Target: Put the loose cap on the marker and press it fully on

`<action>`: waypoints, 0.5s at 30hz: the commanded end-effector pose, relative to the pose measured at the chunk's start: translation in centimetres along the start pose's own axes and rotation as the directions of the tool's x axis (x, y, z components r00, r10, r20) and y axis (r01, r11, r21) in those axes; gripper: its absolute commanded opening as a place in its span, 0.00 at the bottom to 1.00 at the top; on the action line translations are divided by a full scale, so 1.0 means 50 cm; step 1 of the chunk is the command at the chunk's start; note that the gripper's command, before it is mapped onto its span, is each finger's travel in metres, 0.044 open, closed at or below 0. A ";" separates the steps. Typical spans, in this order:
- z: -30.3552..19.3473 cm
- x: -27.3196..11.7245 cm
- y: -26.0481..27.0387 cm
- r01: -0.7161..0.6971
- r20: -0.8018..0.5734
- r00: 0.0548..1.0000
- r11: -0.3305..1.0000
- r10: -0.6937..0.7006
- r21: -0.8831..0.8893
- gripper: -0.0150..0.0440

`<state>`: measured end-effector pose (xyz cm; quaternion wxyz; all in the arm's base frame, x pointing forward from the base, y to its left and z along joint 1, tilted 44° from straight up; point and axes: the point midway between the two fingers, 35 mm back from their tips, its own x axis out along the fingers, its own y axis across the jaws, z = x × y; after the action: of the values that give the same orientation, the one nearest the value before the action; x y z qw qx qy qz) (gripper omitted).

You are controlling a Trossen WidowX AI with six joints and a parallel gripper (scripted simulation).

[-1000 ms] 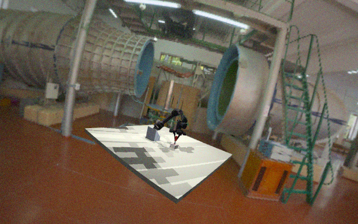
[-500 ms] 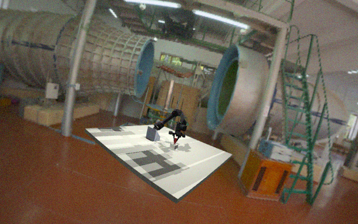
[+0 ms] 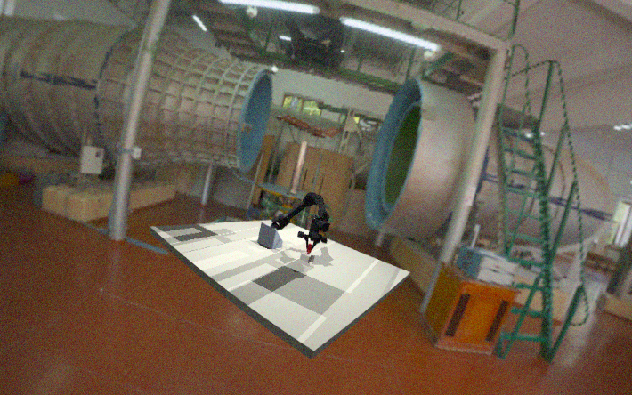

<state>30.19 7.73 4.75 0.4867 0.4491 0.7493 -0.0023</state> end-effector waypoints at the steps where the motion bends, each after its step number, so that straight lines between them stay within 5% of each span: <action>1: 0.000 0.000 0.000 0.000 0.000 1.000 1.000 0.000 0.000 0.61; 10: 0.000 0.000 0.000 0.000 0.000 1.000 1.000 0.000 0.000 1.00; 15: 0.005 -0.074 0.002 0.002 0.004 1.000 1.000 -0.002 0.001 1.00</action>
<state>30.13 7.19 5.52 0.4798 0.4478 0.7545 -0.0028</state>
